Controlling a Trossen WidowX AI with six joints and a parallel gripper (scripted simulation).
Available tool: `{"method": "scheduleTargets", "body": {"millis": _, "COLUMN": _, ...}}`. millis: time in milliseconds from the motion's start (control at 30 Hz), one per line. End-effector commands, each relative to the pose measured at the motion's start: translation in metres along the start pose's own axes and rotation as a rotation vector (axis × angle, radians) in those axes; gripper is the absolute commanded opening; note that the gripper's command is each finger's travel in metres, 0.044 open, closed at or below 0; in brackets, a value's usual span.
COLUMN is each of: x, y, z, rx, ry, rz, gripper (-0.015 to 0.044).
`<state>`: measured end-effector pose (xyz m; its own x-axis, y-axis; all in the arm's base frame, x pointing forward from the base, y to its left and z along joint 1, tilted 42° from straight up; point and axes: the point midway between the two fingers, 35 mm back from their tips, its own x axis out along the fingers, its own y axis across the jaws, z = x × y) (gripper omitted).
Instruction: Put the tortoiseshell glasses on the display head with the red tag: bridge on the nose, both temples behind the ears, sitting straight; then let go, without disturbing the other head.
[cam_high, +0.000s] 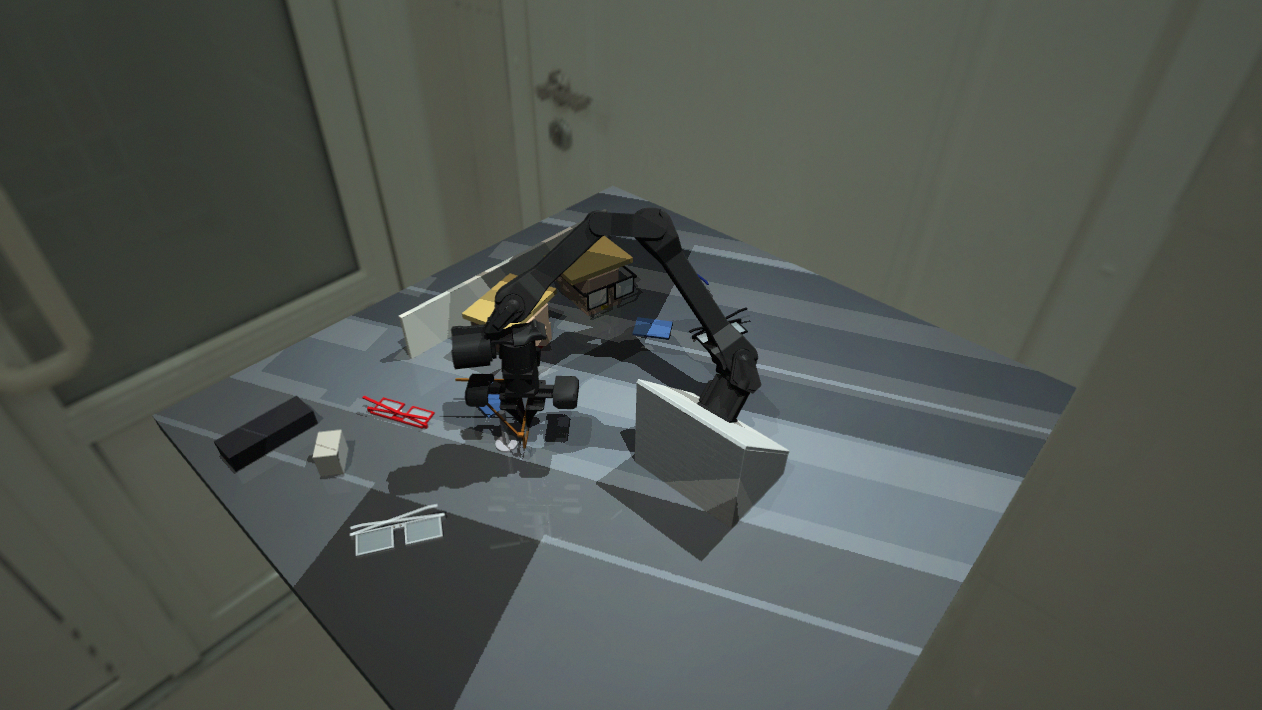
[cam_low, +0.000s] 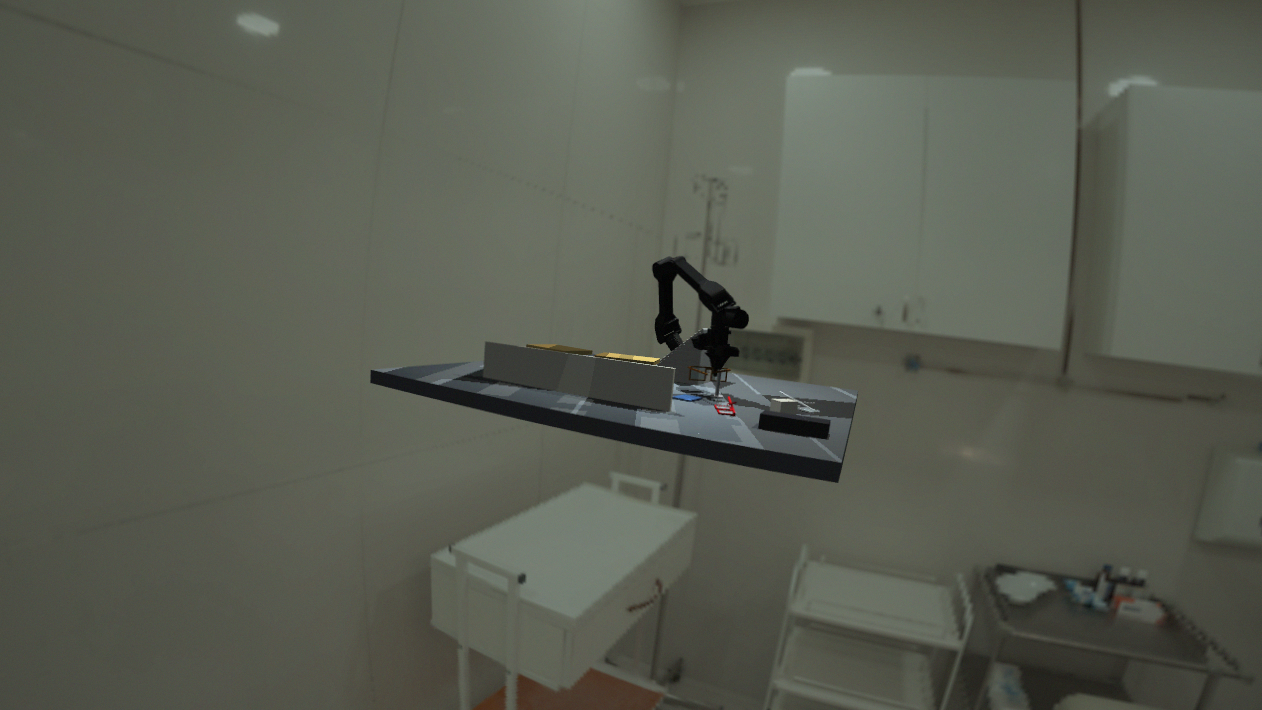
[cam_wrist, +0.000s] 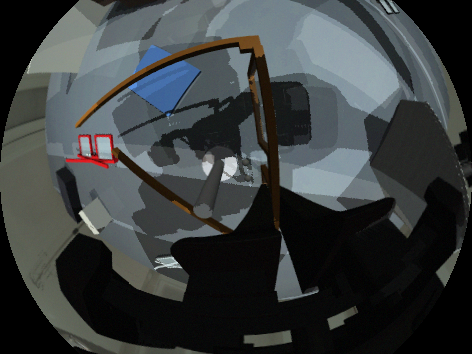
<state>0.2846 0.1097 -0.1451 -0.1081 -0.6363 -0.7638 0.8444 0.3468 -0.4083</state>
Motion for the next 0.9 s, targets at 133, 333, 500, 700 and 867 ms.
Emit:
{"method": "scheduleTargets", "body": {"millis": 133, "x": 0.000, "y": -0.005, "z": 0.004, "rx": -0.005, "ry": -0.007, "rz": 0.000, "gripper": 0.0000}}
{"method": "scheduleTargets", "body": {"millis": 333, "x": 0.000, "y": -0.008, "z": 0.007, "rx": -0.005, "ry": -0.007, "rz": -0.001, "gripper": 0.0000}}
{"method": "scheduleTargets", "body": {"millis": 500, "x": 0.000, "y": -0.010, "z": 0.009, "rx": -0.005, "ry": -0.007, "rz": -0.001, "gripper": 0.0000}}
{"method": "scheduleTargets", "body": {"millis": 700, "x": 0.000, "y": -0.012, "z": 0.011, "rx": -0.005, "ry": -0.007, "rz": -0.001, "gripper": 0.0000}}
{"method": "scheduleTargets", "body": {"millis": 867, "x": 0.000, "y": -0.014, "z": 0.014, "rx": -0.005, "ry": -0.007, "rz": -0.001, "gripper": 0.0000}}
